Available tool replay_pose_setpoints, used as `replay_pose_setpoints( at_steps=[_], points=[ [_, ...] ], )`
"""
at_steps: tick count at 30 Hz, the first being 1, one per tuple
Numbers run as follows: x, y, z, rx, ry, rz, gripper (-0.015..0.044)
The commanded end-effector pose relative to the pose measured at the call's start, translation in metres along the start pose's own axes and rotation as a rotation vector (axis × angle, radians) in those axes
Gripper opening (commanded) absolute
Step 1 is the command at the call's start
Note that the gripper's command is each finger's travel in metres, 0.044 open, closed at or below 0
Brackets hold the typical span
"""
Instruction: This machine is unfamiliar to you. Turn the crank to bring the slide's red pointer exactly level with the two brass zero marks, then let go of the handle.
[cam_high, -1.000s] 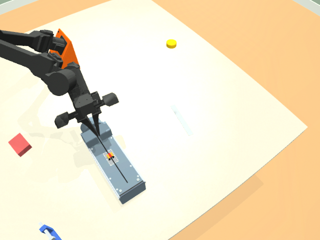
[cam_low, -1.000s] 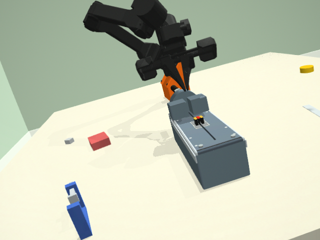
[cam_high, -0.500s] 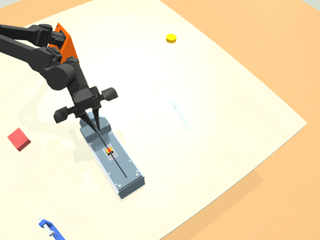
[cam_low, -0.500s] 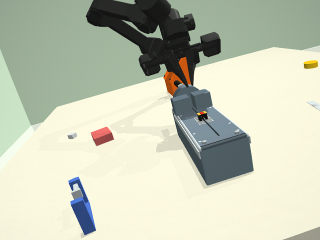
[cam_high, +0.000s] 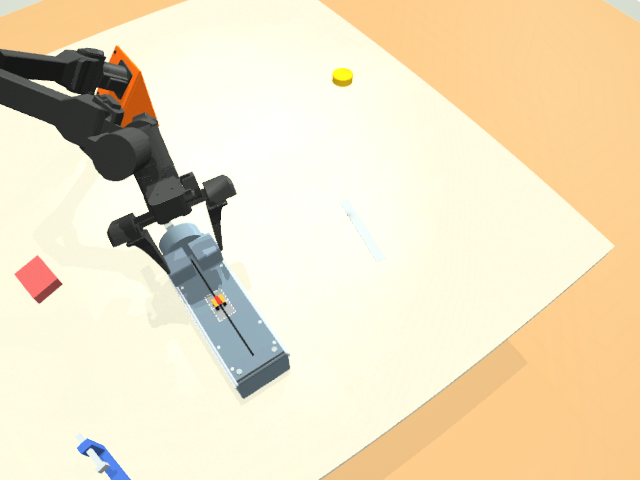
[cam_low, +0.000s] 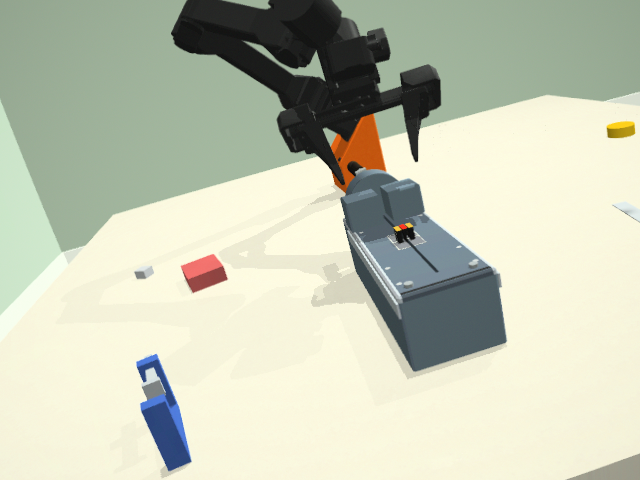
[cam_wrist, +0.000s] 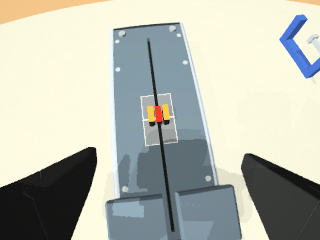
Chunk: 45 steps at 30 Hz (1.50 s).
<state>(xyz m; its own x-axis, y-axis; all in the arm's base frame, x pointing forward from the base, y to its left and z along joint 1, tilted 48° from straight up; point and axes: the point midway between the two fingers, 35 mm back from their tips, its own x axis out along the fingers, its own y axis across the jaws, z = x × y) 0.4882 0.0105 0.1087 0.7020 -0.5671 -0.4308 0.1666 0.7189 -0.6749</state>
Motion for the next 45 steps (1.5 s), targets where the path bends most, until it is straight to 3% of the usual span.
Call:
replay_pose_setpoints(
  at_steps=[1,17,35,45],
  points=[
    [-0.0001,0.0,0.0,0.0,0.0,0.0,0.0414],
    [-0.0001,0.0,0.0,0.0,0.0,0.0,0.0],
    [0.0,0.0,0.0,0.0,0.0,0.0,0.0],
    [0.0,0.0,0.0,0.0,0.0,0.0,0.0263]
  ],
)
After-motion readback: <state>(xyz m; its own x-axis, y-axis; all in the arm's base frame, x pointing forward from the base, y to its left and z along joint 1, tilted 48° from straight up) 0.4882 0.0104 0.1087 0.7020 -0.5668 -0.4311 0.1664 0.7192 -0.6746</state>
